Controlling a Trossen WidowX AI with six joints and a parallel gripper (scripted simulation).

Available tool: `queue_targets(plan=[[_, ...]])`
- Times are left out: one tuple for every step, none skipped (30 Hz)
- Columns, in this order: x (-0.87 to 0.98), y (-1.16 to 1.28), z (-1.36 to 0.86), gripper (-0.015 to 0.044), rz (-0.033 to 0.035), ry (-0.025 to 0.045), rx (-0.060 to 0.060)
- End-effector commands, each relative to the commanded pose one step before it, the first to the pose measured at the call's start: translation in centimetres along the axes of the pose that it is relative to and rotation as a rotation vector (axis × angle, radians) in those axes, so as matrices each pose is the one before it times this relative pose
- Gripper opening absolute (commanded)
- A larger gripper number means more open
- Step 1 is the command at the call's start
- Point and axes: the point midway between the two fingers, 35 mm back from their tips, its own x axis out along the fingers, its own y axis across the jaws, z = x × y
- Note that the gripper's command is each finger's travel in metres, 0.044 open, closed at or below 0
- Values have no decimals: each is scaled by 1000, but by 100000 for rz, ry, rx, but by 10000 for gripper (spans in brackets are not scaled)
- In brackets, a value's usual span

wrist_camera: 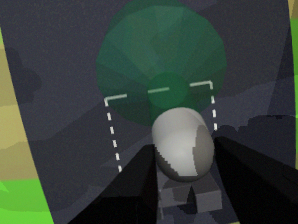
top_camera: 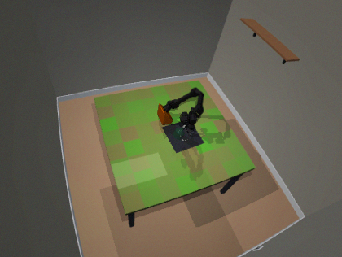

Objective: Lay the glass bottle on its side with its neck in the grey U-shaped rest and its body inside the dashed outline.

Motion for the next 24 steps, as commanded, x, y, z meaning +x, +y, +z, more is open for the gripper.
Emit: queue_targets(plan=[[-41,-50,-984,106,68,696,-309],[-1,-2,-60,106,-16,-162,78],[-1,-2,-60,106,-16,-163,79],[-1,-2,-61,106,-16,-163,81],[-1,-2,-61,106,-16,-163,82],[-1,-2,-61,106,-16,-164,83],[-1,-2,-61,106,-16,-164,84],[-1,-2,-61,106,-16,-164,85],[-1,-2,-61,106,-16,-164,86],[0,-2,-62,106,-15,-165,87],[0,-2,-62,106,-15,-165,89],[0,-2,-63,106,-15,-166,90],[0,-2,-63,106,-15,-167,91],[0,-2,-64,106,-15,-168,92],[0,-2,-64,106,-14,-169,93],[0,-2,-63,106,-14,-170,93],[0,-2,-64,106,-13,-170,94],[1,-2,-64,106,-13,-171,94],[0,-2,-64,106,-12,-172,95],[1,-3,-64,106,-12,-172,95],[1,-3,-64,106,-11,-173,96],[1,-3,-65,106,-10,-174,96],[1,-3,-65,106,-10,-175,97],[1,-3,-65,106,-9,-176,98]])
